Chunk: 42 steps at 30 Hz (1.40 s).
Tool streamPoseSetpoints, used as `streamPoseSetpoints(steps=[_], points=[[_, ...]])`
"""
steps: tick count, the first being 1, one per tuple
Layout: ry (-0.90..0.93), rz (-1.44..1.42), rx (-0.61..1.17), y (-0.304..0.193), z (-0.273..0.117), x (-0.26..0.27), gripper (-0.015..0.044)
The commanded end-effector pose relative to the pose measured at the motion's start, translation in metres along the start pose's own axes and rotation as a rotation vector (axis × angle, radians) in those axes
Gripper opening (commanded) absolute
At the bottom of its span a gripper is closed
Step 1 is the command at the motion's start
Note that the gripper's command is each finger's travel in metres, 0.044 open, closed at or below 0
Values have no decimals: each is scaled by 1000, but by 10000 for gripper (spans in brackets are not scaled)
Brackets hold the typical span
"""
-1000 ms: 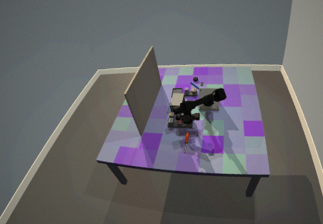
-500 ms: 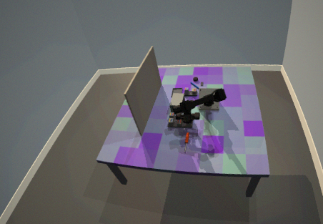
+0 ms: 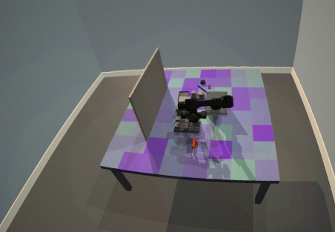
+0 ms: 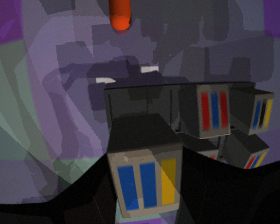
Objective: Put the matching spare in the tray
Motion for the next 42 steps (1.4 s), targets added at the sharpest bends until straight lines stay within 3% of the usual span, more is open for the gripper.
streamPoseSetpoints(steps=[1, 20, 42], points=[[-7, -3, -11, 3, -18, 0, 0], [-22, -11, -3, 2, -38, 6, 0], [-23, 2, 43, -71, -59, -62, 0]])
Point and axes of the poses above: the point midway between the two fingers, 35 mm back from their tips, its own z axis out along the fingers, its own x axis across the jaws, y = z × x, the point moved 1 cm from there along -z, back along the fingers, and after that the axes turned 14 degrees about -z, right-handed, at the moved point
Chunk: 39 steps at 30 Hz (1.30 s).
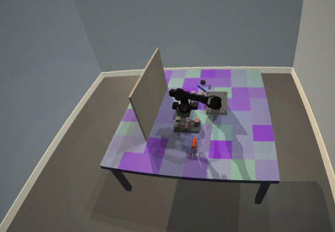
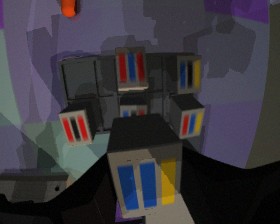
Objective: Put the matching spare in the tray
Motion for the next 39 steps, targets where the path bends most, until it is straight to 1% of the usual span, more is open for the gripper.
streamPoseSetpoints(steps=[1, 21, 39], points=[[-4, -7, 17, -20, -4, -13, 0], [4, -4, 36, -115, -14, -50, 0], [11, -6, 29, -212, -12, -57, 0]])
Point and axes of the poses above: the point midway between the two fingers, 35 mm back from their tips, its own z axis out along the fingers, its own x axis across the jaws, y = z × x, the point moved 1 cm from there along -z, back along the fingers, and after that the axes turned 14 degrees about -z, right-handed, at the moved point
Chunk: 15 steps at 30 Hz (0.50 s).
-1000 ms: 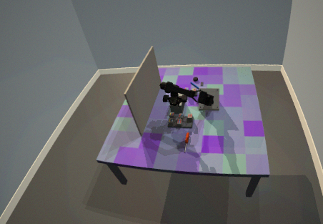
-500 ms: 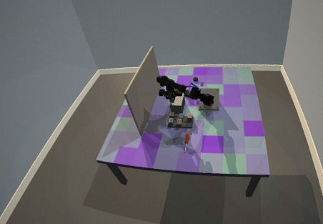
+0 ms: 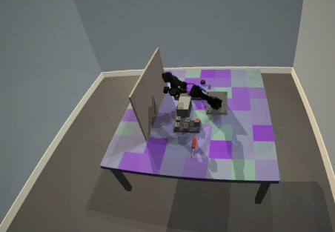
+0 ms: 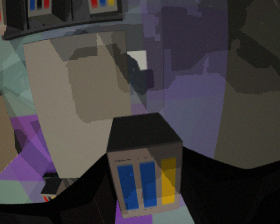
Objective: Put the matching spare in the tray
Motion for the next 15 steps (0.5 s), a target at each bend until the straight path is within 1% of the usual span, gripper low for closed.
streamPoseSetpoints(steps=[1, 15], points=[[-2, -8, 6, -26, 0, 1, 0], [-1, -13, -10, -104, 13, 16, 0]])
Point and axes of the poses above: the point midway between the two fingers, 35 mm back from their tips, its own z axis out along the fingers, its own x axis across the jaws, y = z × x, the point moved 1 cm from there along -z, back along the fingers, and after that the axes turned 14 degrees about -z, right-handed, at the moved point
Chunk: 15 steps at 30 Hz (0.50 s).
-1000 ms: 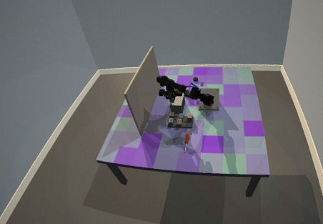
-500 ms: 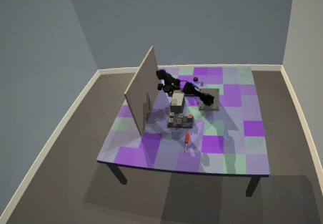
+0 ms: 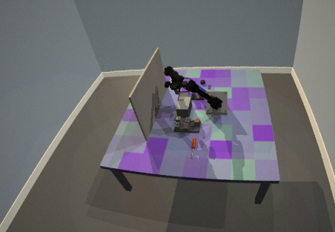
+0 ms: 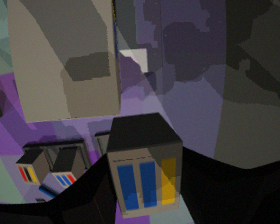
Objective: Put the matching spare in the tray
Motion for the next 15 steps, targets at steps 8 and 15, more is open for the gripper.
streamPoseSetpoints(steps=[8, 15], points=[[-5, -6, -7, -62, 12, 22, 0], [-7, -13, -19, -95, 24, 39, 0]])
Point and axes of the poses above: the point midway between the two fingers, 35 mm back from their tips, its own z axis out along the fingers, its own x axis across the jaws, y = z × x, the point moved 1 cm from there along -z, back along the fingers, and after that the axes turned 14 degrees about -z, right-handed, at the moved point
